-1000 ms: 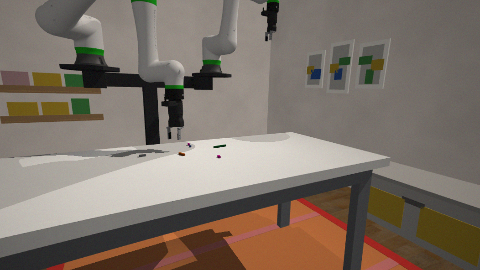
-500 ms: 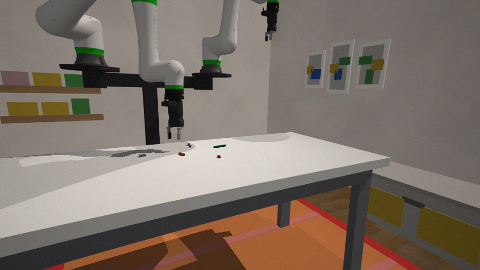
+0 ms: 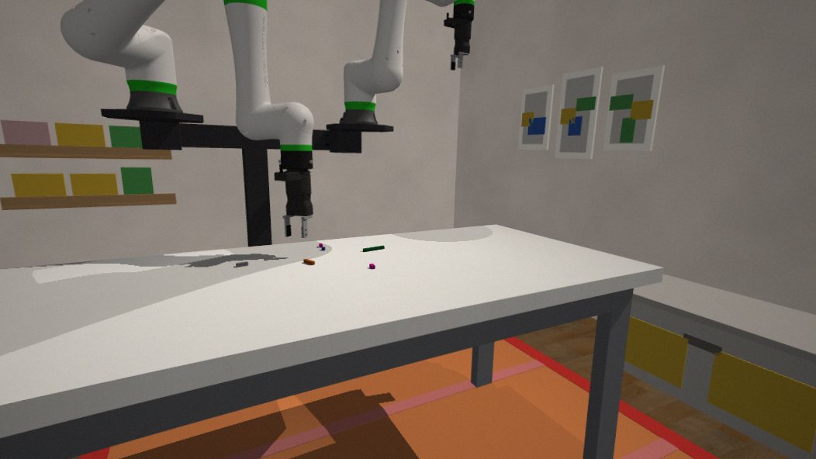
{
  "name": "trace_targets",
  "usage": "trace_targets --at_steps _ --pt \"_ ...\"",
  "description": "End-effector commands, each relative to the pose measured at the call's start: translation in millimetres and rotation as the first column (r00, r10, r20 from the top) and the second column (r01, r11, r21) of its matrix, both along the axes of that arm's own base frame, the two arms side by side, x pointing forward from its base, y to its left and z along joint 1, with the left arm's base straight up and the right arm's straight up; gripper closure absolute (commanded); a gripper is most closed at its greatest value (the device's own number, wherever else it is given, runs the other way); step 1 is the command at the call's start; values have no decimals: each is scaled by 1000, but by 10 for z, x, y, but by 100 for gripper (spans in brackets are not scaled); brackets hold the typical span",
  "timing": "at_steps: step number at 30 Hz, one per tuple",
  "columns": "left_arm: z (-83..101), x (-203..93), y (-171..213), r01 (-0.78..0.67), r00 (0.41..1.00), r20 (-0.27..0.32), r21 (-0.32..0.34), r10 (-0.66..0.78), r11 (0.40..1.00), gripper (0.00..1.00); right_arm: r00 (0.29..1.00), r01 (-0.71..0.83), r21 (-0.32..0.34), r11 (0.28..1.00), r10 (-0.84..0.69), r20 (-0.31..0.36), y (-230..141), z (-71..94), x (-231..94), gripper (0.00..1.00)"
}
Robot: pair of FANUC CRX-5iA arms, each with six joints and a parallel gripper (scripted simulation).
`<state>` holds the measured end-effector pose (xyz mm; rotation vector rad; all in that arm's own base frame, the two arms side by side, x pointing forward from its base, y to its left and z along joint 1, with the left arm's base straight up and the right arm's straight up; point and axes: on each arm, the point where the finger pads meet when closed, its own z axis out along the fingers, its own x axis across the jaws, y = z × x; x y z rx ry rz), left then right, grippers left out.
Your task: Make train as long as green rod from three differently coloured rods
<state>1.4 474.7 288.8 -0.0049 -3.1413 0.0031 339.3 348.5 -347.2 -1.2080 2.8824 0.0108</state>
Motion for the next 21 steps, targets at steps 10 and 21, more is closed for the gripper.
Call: trace_targets --at_steps 10,21 --pt "9 2 2 0 1000 0 2 0 1000 0 1000 0 -12 1000 -1 -11 8 8 7 0" --pt "9 2 2 0 1000 0 2 0 1000 0 997 -81 -12 997 81 -10 -78 3 23 0"
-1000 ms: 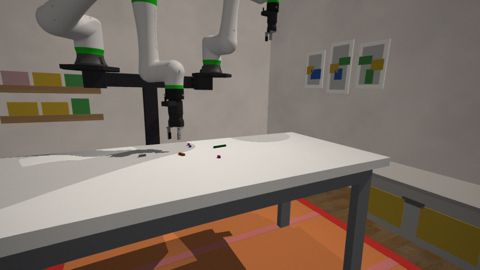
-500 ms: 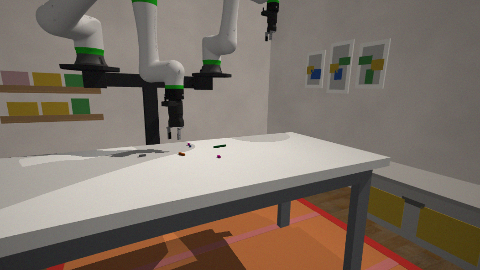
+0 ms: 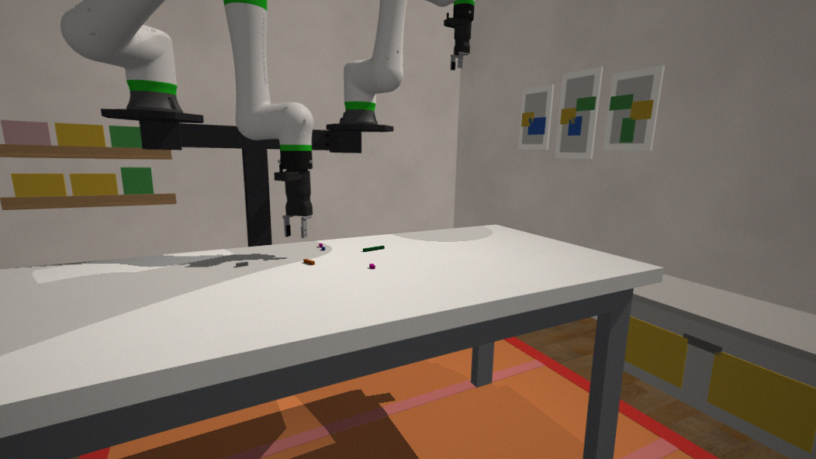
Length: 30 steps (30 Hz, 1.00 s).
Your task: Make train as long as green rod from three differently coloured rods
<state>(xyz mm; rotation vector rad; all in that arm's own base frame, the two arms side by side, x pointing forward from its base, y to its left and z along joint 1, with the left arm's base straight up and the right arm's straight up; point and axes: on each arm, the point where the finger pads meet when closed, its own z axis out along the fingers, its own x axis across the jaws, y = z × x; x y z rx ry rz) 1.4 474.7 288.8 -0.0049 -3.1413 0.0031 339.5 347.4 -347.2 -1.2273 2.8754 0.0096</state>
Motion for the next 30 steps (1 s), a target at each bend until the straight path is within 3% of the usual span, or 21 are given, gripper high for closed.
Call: trace_targets --at_steps 1,8,10,11,22,30 --pt "9 2 2 0 1000 0 2 0 1000 0 992 -127 -12 992 127 -9 -129 0 31 0" --pt "9 2 2 0 1000 0 2 0 1000 0 939 -343 -12 939 343 -9 -354 -6 52 0" --pt "9 2 2 0 1000 0 2 0 1000 0 939 -343 -12 939 343 -9 -354 -6 52 0" --pt "9 2 2 0 1000 0 2 0 1000 0 906 -424 -13 906 424 -9 -442 -6 53 0" --pt "9 2 2 0 1000 0 2 0 1000 0 729 -684 -13 729 684 -10 -749 5 24 0" --pt "9 2 2 0 1000 0 2 0 1000 0 717 -697 -13 717 697 -10 -766 6 20 0"
